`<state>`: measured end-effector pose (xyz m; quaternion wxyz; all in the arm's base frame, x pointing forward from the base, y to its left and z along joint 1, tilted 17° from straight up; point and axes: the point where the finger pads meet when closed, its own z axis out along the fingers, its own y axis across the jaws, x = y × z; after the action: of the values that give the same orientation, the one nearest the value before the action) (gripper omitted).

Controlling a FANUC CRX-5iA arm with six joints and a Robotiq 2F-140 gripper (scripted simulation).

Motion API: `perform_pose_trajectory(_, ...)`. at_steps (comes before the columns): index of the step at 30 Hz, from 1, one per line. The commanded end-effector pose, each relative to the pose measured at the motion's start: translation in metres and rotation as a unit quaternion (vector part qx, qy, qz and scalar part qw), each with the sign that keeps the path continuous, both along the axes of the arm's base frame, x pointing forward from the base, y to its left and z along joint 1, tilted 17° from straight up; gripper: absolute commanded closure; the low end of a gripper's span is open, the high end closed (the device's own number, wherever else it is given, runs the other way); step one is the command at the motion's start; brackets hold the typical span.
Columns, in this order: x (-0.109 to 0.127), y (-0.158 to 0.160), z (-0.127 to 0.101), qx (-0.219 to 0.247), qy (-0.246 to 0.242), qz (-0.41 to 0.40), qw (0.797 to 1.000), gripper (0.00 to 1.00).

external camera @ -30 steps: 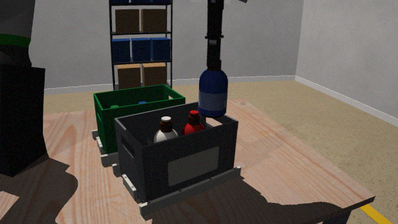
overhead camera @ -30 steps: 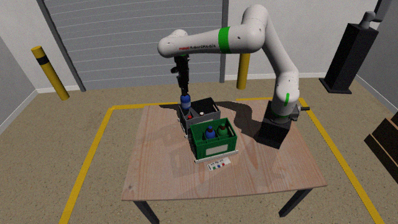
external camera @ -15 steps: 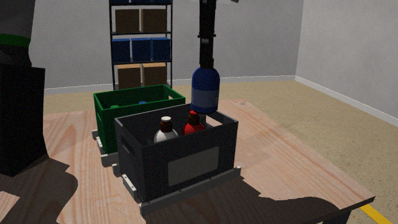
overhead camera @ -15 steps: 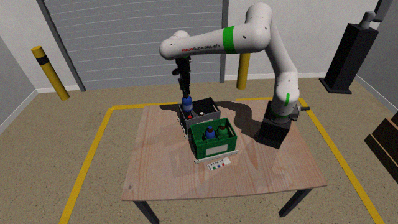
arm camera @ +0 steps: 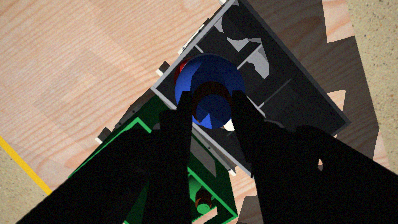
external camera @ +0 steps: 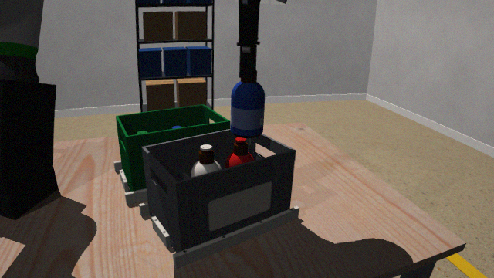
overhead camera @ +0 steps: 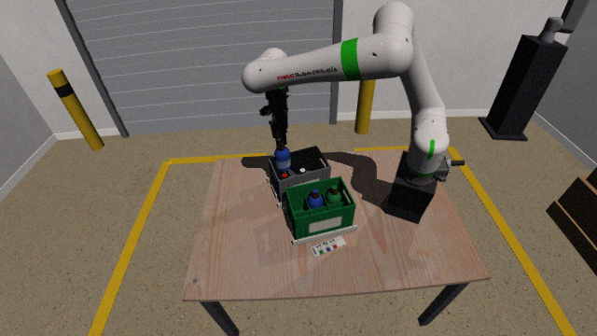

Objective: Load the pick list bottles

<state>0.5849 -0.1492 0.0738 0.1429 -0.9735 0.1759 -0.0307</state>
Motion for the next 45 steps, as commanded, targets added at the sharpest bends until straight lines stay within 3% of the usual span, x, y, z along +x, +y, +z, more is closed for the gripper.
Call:
perform_pose_trajectory(1, -0.001, 0.002, 0.002, -0.001, -0.001, 0.0, 1.0, 0.9)
perform_pose_trajectory(45, -0.038, 0.069, 0.016, -0.001, -0.001, 0.0, 1.0, 0.9)
